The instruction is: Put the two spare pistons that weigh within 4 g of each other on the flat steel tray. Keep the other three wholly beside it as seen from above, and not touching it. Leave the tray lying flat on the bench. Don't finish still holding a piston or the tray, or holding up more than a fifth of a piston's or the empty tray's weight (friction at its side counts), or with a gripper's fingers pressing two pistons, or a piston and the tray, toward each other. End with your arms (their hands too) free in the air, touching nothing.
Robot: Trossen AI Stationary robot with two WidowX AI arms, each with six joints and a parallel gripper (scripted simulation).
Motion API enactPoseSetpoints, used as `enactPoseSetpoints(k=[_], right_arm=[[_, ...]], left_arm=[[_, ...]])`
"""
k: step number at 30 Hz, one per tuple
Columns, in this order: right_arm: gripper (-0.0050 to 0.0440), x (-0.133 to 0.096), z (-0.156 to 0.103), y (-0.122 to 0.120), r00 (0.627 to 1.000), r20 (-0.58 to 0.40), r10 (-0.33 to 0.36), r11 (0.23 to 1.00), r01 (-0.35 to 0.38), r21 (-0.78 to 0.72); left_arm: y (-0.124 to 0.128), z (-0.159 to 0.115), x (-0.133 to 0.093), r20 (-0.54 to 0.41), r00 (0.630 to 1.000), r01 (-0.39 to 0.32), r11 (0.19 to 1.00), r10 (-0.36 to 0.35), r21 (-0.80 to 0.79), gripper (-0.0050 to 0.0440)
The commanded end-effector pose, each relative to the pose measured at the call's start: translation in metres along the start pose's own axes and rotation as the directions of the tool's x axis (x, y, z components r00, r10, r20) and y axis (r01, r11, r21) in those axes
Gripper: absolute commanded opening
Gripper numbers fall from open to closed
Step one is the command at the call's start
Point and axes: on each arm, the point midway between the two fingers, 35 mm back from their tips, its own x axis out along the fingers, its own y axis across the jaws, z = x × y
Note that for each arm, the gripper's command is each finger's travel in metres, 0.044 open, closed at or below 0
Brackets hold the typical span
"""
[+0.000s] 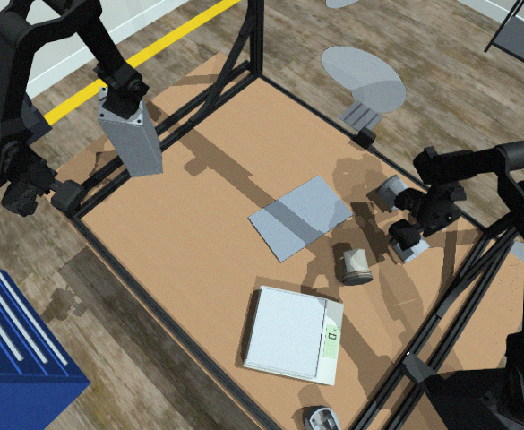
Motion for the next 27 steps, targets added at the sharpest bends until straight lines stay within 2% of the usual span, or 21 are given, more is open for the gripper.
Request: enactPoseSetpoints(k=[1,27], right_arm=[[0.0440,0.000,0.000,0.000,1.000,-0.001,0.002,1.000,-0.002,-0.001],[0.0440,0.000,0.000,0.000,1.000,-0.001,0.002,1.000,-0.002,-0.001]], left_arm=[[-0.001,0.003,-0.011,0.014,1.000,0.005,1.000,-0.005,-0.005,0.0378],[0.000,0.002,-0.048,0.017,1.000,0.008,1.000,-0.008,-0.008,0.0378]])
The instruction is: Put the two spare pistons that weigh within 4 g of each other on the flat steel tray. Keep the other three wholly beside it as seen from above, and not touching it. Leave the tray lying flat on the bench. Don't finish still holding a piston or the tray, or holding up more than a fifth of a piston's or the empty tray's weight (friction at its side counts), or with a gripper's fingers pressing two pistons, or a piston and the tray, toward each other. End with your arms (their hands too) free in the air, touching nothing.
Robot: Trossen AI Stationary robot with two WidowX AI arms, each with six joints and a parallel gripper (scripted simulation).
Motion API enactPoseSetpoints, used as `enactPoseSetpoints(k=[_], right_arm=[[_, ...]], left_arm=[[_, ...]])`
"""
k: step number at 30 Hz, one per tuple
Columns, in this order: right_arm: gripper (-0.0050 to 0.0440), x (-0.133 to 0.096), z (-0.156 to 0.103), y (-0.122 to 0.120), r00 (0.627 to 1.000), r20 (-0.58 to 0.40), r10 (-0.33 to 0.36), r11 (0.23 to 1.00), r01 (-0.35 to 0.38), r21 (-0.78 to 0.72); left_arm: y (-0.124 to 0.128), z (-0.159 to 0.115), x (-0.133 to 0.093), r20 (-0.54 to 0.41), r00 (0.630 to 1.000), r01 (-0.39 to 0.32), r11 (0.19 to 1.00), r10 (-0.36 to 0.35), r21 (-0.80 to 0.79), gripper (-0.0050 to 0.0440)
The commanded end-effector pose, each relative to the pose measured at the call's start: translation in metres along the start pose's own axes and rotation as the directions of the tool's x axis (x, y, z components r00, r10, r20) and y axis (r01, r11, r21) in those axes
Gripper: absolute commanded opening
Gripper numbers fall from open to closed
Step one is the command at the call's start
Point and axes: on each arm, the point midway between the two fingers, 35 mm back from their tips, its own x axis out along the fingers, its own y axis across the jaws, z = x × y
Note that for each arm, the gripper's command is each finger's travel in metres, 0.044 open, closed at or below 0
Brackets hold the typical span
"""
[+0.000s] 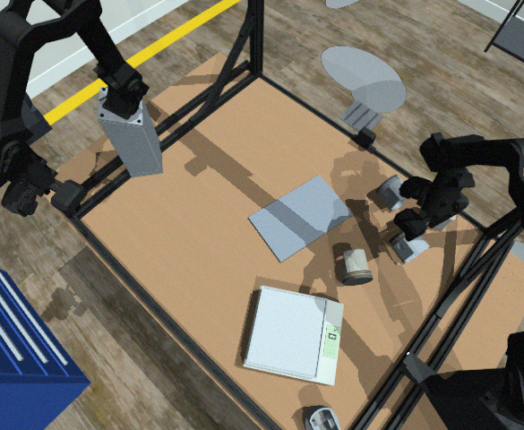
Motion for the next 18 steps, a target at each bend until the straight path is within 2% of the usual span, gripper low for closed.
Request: enactPoseSetpoints(k=[1,9,11,16,18], right_arm=[[0.0440,0.000,0.000,0.000,1.000,-0.001,0.002,1.000,-0.002,-0.001],[0.0440,0.000,0.000,0.000,1.000,-0.001,0.002,1.000,-0.002,-0.001],[0.0440,0.000,0.000,0.000,1.000,-0.001,0.002,1.000,-0.002,-0.001],[0.0440,0.000,0.000,0.000,1.000,-0.001,0.002,1.000,-0.002,-0.001],[0.0440,0.000,0.000,0.000,1.000,-0.001,0.002,1.000,-0.002,-0.001]], left_arm=[[0.001,0.001,-0.016,0.014,1.000,0.006,1.000,-0.006,-0.007,0.0378],[0.006,-0.008,-0.055,0.014,1.000,0.006,1.000,-0.006,-0.007,0.0378],[0.006,-0.008,-0.055,0.014,1.000,0.006,1.000,-0.006,-0.007,0.0378],[0.010,-0.013,-0.079,0.014,1.000,0.006,1.000,-0.006,-0.007,0.0378],[0.010,-0.013,-0.080,0.015,1.000,0.007,1.000,-0.007,-0.007,0.0378]])
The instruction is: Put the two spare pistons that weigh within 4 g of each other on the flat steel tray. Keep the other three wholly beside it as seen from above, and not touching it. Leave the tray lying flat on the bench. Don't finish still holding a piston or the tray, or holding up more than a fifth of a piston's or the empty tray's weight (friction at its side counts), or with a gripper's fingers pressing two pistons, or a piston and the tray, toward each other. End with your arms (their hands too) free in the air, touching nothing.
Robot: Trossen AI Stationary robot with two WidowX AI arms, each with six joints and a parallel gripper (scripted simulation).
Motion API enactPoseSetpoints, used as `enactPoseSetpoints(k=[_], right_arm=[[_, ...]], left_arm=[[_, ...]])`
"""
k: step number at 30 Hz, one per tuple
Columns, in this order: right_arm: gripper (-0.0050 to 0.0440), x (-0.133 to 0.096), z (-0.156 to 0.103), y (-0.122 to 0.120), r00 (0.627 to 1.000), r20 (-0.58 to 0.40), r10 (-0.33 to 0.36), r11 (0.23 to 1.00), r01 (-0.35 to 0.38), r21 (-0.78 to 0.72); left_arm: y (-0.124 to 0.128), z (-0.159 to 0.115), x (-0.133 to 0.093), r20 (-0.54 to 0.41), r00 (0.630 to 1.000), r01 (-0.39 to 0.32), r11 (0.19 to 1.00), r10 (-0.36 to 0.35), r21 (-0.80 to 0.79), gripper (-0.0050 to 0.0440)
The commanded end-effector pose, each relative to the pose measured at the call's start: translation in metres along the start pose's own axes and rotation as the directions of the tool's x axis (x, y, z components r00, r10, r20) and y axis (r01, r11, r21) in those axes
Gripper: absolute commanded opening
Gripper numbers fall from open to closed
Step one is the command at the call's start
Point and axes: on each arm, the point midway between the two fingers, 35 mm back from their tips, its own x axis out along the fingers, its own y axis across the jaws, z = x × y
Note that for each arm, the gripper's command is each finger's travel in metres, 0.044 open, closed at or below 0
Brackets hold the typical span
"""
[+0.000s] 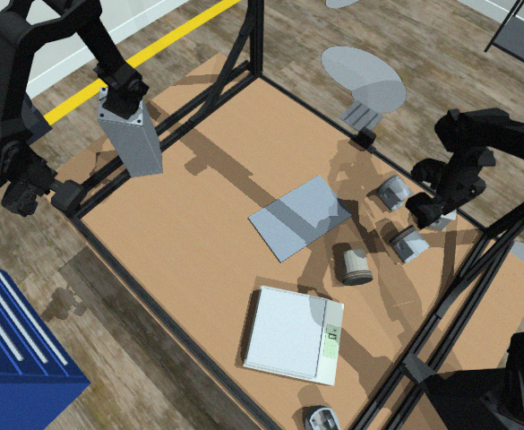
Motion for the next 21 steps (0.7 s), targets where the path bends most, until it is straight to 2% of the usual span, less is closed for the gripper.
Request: enactPoseSetpoints(k=[1,11,21], right_arm=[[0.0440,0.0001,-0.0003,0.0003,1.000,-0.001,0.002,1.000,-0.002,-0.001],[0.0440,0.0001,-0.0003,0.0003,1.000,-0.001,0.002,1.000,-0.002,-0.001],[0.0440,0.0001,-0.0003,0.0003,1.000,-0.001,0.002,1.000,-0.002,-0.001]], left_arm=[[0.0004,0.0003,-0.0129,0.016,1.000,0.008,1.000,-0.008,-0.005,0.0378],[0.0004,0.0002,-0.0133,0.108,0.993,0.034,0.988,-0.051,0.153,0.0378],[0.0004,0.0002,-0.0133,0.222,0.966,0.043,0.927,-0.135,0.373,0.0378]])
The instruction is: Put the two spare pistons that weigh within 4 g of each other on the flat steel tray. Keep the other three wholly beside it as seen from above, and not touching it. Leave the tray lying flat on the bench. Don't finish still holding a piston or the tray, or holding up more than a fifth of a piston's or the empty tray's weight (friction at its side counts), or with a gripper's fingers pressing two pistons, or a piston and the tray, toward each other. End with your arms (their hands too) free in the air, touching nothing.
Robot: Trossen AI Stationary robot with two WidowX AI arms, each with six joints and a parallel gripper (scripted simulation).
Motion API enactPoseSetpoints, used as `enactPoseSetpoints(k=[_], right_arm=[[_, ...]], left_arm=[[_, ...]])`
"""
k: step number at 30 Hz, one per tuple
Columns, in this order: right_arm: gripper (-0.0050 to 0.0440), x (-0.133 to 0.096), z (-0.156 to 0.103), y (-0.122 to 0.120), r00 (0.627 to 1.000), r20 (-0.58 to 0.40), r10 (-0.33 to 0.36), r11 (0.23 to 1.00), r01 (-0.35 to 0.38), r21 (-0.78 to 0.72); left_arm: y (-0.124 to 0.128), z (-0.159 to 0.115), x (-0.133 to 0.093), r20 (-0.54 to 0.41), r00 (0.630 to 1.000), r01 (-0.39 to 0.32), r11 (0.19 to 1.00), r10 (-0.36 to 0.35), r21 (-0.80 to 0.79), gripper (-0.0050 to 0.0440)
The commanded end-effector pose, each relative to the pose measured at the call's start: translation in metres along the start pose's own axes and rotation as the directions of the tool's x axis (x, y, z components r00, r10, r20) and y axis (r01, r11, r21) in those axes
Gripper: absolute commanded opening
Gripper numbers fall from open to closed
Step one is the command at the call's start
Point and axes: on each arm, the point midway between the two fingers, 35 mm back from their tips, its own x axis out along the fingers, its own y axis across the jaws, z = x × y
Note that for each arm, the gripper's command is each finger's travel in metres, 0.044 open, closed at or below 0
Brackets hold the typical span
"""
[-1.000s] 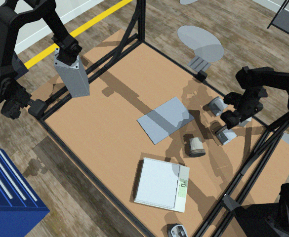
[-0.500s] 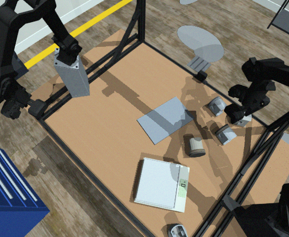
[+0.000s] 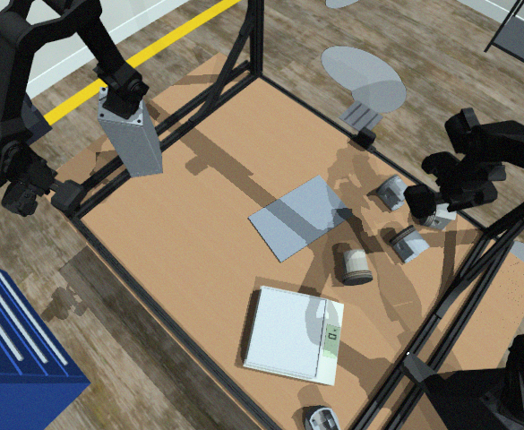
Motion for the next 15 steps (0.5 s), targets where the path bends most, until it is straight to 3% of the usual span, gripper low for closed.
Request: enactPoseSetpoints(k=[1,15], right_arm=[[0.0440,0.0001,-0.0003,0.0003,1.000,-0.001,0.002,1.000,-0.002,-0.001],[0.0440,0.0001,-0.0003,0.0003,1.000,-0.001,0.002,1.000,-0.002,-0.001]], left_arm=[[0.0012,-0.0022,-0.0005,0.041,0.999,0.014,0.998,-0.017,0.067,0.0378],[0.0012,-0.0052,0.0039,0.033,0.999,0.017,0.997,-0.020,0.070,0.0378]])
